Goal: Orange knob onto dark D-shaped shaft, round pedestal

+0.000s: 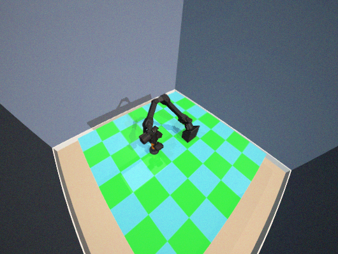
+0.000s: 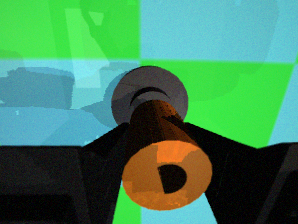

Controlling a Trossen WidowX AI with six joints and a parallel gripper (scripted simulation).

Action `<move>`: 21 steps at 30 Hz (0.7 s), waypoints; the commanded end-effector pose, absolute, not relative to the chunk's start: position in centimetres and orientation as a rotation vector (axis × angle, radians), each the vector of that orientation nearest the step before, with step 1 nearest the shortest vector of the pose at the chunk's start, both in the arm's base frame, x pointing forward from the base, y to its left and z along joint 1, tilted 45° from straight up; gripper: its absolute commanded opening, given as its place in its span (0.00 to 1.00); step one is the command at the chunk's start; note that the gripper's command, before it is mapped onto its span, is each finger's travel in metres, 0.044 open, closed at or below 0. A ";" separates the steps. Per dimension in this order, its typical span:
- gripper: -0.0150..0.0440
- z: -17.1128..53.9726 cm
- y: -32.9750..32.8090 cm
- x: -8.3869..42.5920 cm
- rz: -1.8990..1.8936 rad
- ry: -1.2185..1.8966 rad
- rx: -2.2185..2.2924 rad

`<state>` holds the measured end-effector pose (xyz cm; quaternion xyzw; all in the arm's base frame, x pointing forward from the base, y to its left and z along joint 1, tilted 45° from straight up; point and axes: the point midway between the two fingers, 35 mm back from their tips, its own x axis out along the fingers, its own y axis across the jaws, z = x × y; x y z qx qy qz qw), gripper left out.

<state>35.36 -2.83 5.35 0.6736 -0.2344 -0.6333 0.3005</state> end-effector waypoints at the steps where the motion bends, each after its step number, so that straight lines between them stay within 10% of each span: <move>1: 0.25 5.6 -2.6 35.4 -1.677 -0.623 1.787; 21: 0.25 5.5 -2.8 35.5 -1.437 -1.677 2.408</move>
